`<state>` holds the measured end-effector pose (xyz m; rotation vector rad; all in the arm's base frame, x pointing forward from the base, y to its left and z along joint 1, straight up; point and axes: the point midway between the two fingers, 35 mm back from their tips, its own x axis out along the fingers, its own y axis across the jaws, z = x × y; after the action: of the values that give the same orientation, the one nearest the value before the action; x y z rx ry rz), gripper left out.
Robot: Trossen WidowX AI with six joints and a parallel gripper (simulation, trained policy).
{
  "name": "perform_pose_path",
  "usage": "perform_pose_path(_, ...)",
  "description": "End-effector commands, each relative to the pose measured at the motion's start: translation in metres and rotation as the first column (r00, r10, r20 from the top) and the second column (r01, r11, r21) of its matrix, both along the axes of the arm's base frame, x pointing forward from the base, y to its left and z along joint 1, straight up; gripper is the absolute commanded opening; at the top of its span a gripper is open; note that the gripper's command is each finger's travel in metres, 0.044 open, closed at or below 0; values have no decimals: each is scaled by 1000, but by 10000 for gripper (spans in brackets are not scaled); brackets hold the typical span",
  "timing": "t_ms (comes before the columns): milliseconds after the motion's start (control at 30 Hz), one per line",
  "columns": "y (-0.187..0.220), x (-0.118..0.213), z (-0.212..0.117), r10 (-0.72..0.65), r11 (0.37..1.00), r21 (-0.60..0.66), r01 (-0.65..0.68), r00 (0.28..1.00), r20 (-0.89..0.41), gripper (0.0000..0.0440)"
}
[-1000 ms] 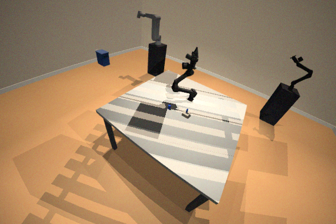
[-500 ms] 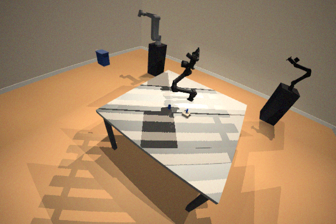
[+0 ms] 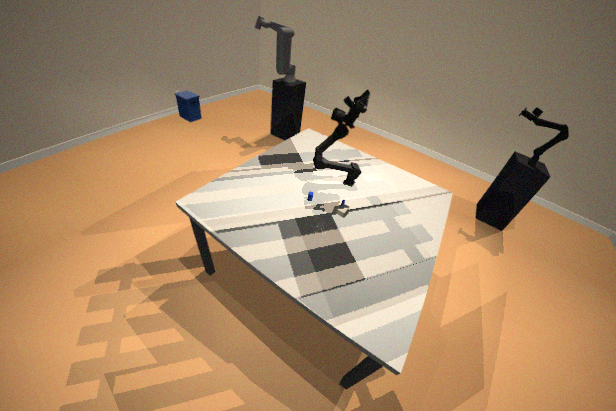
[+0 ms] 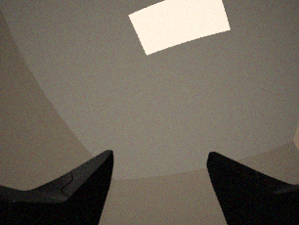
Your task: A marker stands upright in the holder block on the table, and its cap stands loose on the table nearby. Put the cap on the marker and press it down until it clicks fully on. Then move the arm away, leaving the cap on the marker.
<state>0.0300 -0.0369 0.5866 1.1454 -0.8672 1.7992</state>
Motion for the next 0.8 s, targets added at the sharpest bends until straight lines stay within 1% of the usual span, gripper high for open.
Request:
perform_pose_path(0, 3, -6, -4, 1, 999, -36, 0, 999, 40, 302)
perform_pose_path(767, 27, -37, -37, 1, 969, -240, 57, 972, 234, 304)
